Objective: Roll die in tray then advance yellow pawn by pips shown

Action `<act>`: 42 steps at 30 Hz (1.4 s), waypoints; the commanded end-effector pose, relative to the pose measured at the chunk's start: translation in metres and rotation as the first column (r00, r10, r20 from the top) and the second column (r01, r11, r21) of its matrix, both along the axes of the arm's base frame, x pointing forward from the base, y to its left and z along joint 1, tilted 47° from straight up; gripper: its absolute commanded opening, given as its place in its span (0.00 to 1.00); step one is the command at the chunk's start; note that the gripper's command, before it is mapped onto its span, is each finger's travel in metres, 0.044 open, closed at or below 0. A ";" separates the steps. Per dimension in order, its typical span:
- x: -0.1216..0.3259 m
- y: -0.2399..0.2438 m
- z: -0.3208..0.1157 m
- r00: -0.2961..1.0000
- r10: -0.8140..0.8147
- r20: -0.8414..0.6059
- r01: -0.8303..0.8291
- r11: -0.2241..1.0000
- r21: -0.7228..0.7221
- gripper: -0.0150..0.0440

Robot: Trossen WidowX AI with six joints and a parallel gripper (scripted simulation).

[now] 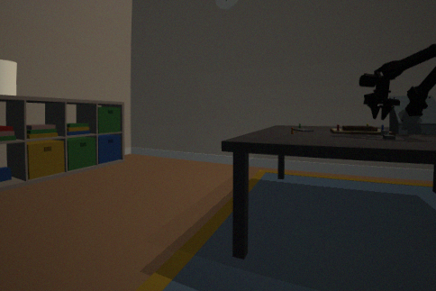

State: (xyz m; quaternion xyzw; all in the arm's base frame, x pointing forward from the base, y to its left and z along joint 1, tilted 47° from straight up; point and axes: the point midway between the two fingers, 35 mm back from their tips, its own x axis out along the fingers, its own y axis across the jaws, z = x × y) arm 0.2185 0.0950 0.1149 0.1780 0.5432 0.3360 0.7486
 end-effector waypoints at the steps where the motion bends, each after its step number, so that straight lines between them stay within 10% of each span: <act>1: -0.017 0.021 0.012 0.994 0.080 -0.069 -0.078 0.997 0.025 0.72; 42: -0.014 0.066 -0.032 0.994 0.080 -0.068 -0.078 0.997 0.028 0.63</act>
